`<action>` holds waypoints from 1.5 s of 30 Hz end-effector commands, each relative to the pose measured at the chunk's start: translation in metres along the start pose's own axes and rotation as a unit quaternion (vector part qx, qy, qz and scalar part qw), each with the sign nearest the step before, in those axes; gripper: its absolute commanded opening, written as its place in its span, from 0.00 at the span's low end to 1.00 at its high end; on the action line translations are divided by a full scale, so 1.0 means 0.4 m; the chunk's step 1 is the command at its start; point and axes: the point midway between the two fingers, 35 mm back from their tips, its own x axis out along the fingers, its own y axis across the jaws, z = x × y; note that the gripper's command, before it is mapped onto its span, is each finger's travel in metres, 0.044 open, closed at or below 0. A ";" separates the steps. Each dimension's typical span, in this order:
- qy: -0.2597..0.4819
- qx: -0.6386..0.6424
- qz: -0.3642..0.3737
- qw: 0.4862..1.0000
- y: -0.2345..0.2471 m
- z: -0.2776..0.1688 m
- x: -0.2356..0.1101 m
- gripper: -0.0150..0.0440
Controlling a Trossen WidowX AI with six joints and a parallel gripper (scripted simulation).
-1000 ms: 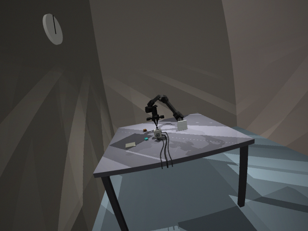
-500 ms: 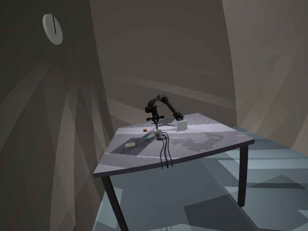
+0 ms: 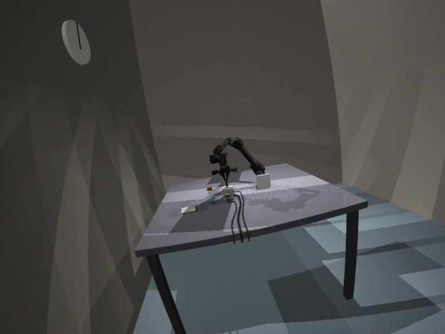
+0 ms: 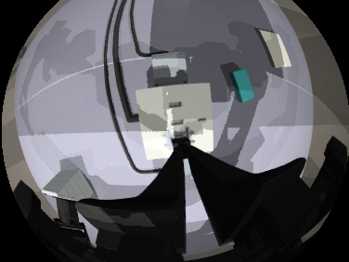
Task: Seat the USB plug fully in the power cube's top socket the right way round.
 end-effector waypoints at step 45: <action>-0.001 -0.001 0.000 1.000 0.001 -0.001 0.015 0.25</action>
